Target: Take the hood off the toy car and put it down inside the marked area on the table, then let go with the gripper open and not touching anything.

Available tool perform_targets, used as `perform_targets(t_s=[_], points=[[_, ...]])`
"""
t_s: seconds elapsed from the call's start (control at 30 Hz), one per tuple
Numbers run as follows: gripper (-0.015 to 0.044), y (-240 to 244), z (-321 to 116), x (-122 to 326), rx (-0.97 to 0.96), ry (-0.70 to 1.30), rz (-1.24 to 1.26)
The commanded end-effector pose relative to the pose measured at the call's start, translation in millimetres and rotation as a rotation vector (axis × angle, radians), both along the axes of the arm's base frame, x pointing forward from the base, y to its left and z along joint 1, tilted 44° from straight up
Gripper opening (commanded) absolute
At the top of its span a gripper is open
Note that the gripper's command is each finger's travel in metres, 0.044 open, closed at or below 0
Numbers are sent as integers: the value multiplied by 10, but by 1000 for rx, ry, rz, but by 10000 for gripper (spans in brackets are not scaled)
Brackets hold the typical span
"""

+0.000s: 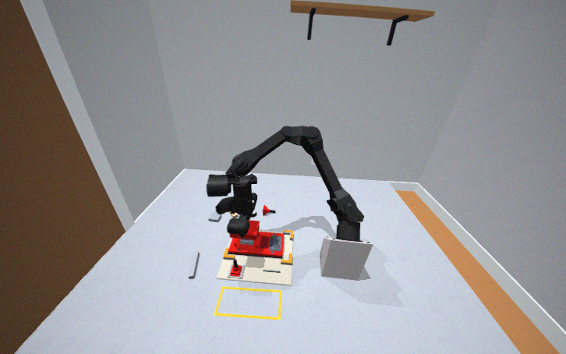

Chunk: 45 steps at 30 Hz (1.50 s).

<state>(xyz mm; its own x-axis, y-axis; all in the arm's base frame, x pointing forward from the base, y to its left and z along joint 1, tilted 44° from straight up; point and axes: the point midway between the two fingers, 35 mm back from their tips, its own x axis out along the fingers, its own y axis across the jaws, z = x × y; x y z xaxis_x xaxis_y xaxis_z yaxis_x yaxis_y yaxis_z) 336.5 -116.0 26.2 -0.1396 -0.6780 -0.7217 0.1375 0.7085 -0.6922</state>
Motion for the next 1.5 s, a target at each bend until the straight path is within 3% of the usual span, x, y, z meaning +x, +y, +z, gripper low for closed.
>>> perform_targets(t_s=[0.0, 0.8, 1.47], points=[[0, 214, -171, 36, 15, 4, 9], [0, 1547, -1276, -230, 15, 0, 0], [0, 1492, -1405, -256, 13, -1, -1]])
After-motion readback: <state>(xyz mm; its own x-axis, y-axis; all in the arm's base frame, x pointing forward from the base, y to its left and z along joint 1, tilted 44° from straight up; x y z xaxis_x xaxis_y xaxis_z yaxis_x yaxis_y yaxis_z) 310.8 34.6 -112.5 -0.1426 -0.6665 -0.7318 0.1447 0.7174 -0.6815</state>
